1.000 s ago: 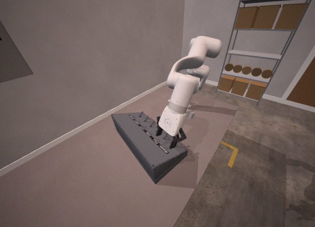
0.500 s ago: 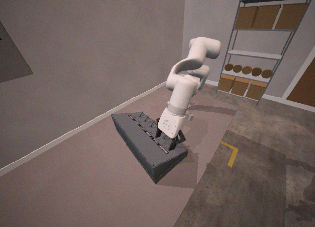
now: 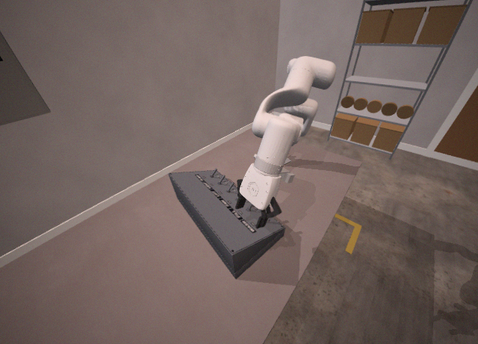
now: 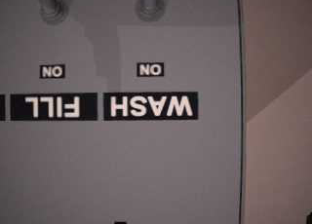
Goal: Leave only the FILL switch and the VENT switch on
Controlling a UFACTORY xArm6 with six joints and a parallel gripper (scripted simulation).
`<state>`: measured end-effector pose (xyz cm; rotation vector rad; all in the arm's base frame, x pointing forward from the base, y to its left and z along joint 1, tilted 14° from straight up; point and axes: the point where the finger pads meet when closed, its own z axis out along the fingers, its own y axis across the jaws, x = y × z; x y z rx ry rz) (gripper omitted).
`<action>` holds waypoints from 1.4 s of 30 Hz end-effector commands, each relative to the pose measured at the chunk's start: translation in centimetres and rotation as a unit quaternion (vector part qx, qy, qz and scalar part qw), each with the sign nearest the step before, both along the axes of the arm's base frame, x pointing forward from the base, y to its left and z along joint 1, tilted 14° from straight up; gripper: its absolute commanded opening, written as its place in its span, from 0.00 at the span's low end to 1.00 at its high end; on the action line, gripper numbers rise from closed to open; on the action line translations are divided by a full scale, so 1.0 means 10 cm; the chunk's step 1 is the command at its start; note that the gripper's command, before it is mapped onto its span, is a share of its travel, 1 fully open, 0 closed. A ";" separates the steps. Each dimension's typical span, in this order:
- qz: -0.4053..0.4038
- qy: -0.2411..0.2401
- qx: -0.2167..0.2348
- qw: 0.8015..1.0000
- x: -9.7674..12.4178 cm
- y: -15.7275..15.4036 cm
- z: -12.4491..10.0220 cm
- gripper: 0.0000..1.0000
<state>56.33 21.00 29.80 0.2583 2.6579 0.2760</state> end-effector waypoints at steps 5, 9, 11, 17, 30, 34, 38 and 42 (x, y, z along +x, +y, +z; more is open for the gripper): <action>0.000 -0.002 0.001 1.000 0.01 0.00 0.03 1.00; 0.000 -0.002 0.001 1.000 0.01 0.00 0.03 1.00; 0.000 -0.002 0.001 1.000 0.01 0.00 0.03 1.00; 0.000 -0.002 0.001 1.000 0.01 0.00 0.03 1.00; 0.000 -0.002 0.001 1.000 0.00 -0.08 0.01 1.00; 0.000 -0.002 0.001 1.000 -0.02 -0.19 -0.02 1.00; 0.000 -0.002 0.001 1.000 -0.03 -0.26 -0.04 1.00; 0.000 -0.002 0.001 1.000 -0.05 -0.40 -0.07 1.00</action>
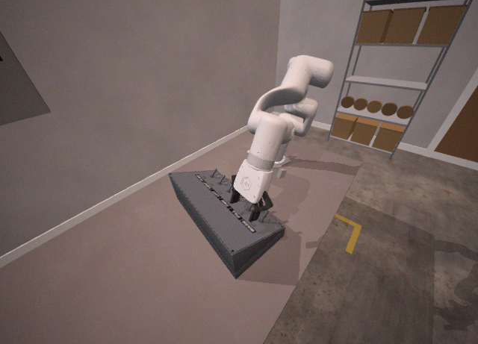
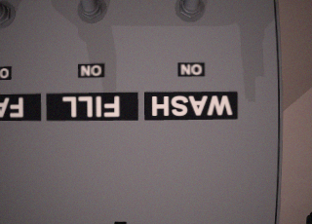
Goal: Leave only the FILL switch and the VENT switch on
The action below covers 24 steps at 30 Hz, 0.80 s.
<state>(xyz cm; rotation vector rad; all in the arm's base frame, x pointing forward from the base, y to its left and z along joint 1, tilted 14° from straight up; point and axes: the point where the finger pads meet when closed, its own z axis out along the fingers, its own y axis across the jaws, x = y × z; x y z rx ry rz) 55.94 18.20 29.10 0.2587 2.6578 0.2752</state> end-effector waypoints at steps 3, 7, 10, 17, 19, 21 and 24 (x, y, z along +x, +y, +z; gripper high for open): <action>0.000 -0.002 0.001 1.000 -0.02 -0.22 -0.03 1.00; 0.000 -0.002 0.001 1.000 -0.04 -0.33 -0.05 1.00; 0.000 -0.002 0.001 1.000 -0.04 -0.36 -0.06 1.00; 0.000 -0.002 0.001 1.000 -0.05 -0.41 -0.08 1.00; 0.000 -0.002 0.001 1.000 -0.05 -0.41 -0.08 1.00; 0.000 -0.002 0.001 1.000 -0.05 -0.41 -0.08 1.00; 0.000 -0.002 0.001 1.000 -0.05 -0.41 -0.08 1.00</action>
